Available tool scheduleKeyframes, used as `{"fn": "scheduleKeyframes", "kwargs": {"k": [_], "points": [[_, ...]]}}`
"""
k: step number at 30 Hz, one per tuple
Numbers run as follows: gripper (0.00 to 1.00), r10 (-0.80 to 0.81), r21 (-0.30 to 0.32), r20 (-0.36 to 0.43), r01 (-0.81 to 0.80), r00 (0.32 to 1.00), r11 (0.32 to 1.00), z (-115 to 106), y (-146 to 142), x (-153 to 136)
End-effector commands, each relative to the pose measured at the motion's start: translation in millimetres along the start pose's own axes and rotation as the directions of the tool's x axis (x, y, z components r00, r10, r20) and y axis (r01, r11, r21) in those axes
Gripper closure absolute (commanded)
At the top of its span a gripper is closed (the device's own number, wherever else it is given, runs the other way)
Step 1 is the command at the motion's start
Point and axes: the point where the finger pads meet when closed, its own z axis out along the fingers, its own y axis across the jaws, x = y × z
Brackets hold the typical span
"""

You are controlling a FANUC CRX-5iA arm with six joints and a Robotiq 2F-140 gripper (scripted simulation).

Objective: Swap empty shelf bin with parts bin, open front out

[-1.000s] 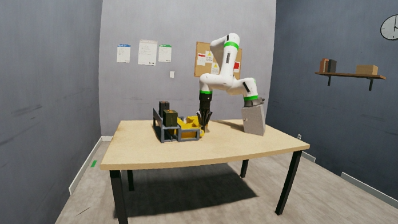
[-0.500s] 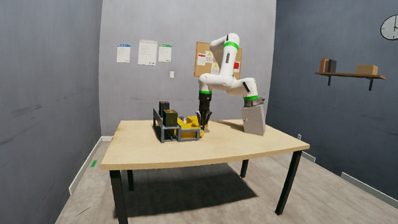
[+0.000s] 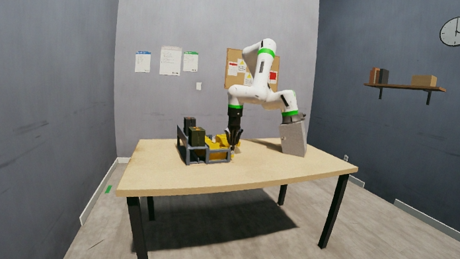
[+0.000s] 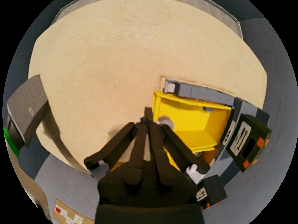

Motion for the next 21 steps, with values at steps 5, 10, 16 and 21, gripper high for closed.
{"fn": "scheduleKeyframes", "kwargs": {"k": [5, 10, 16, 21], "points": [[0.9, 0.0, -0.001, 0.0, 0.0, 1.0, 1.0, -1, 11, 0], [0.9, 0.0, -0.001, 0.0, 0.0, 1.0, 1.0, -1, 17, 0], [0.9, 0.0, -0.001, 0.0, 0.0, 1.0, 1.0, -1, 25, 0], [0.9, 0.0, -0.001, 0.0, 0.0, 1.0, 1.0, -1, 32, 0]]}}
